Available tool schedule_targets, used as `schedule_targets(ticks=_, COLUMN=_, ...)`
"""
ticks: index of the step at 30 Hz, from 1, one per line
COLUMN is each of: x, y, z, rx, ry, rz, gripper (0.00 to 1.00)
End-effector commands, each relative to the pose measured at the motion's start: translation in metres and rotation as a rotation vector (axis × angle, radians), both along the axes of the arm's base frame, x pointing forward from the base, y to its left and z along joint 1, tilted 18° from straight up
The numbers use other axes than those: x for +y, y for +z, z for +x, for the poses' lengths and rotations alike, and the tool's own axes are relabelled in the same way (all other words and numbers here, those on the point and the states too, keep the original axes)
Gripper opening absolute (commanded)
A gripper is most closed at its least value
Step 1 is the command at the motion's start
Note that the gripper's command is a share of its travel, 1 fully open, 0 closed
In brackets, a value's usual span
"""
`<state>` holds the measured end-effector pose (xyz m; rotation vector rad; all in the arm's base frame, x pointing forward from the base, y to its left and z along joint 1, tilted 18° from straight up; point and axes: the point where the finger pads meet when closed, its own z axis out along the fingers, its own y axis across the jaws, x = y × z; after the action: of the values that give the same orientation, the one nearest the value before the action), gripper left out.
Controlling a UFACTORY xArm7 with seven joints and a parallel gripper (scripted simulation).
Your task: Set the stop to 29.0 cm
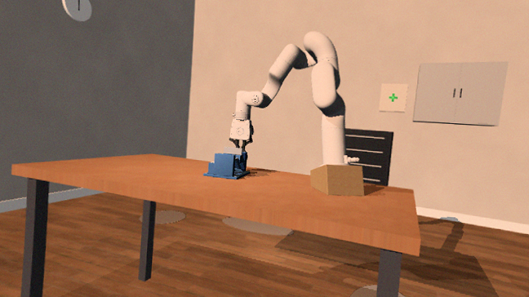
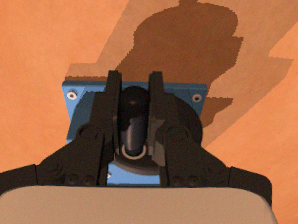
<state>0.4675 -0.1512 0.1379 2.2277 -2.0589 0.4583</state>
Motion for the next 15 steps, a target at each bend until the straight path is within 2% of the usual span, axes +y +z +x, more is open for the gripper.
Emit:
schedule_targets(ticks=1, x=0.000, y=0.001, z=-0.007, rx=0.002, ry=-0.001, rz=0.000, gripper=0.06)
schedule_targets(ticks=15, x=-0.005, y=-0.012, z=-0.030, rx=0.002, ry=-0.001, rz=0.000, gripper=0.06)
